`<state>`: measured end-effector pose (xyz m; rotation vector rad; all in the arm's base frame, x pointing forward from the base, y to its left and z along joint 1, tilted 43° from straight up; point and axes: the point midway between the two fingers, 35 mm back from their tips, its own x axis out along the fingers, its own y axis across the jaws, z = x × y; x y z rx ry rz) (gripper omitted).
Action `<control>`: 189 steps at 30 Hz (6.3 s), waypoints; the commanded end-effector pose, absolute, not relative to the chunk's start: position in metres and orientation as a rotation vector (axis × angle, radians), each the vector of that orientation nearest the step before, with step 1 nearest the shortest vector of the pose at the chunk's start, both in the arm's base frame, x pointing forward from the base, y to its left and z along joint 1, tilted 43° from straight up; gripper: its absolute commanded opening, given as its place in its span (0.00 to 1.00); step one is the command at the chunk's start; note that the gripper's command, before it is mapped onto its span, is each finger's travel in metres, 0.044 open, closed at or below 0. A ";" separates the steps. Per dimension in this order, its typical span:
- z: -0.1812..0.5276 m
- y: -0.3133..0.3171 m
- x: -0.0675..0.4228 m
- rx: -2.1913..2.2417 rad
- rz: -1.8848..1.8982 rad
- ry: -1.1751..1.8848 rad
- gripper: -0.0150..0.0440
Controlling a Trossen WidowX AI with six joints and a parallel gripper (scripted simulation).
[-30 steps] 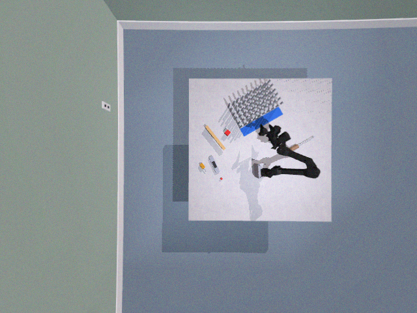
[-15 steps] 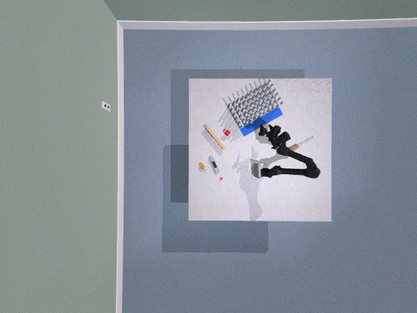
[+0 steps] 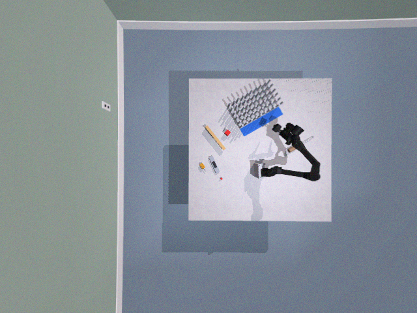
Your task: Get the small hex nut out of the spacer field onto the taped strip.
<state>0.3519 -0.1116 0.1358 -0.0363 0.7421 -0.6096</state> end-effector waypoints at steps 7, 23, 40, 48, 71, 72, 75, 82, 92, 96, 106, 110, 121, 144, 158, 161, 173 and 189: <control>0.201 -0.196 0.259 0.197 -1.069 0.859 1.00; 0.244 -0.217 0.184 0.322 -1.334 0.903 1.00; 0.242 -0.215 0.178 0.322 -1.334 0.903 0.78; 0.242 -0.215 0.178 0.322 -1.334 0.903 0.73; 0.219 -0.238 0.179 0.323 -1.334 0.903 0.73; 0.218 -0.239 0.179 0.323 -1.334 0.903 0.73; 0.214 -0.243 0.179 0.323 -1.334 0.903 0.73; 0.206 -0.251 0.178 0.321 -1.335 0.902 0.73; 0.194 -0.262 0.175 0.318 -1.336 0.901 0.73; 0.193 -0.263 0.175 0.317 -1.336 0.901 0.68; 0.193 -0.263 0.175 0.317 -1.336 0.901 0.47; 0.205 -0.252 0.177 0.321 -1.337 0.901 0.29; 0.236 -0.222 0.177 0.319 -1.338 0.901 0.25; 0.233 -0.225 0.179 -0.082 -1.045 1.204 0.25; 0.219 -0.239 0.179 -0.079 -1.049 1.202 0.25; 0.215 -0.243 0.179 -0.079 -1.050 1.201 0.25; 0.202 -0.256 0.178 -0.080 -1.055 1.199 0.25; 0.195 -0.264 0.176 -0.078 -1.073 1.192 0.52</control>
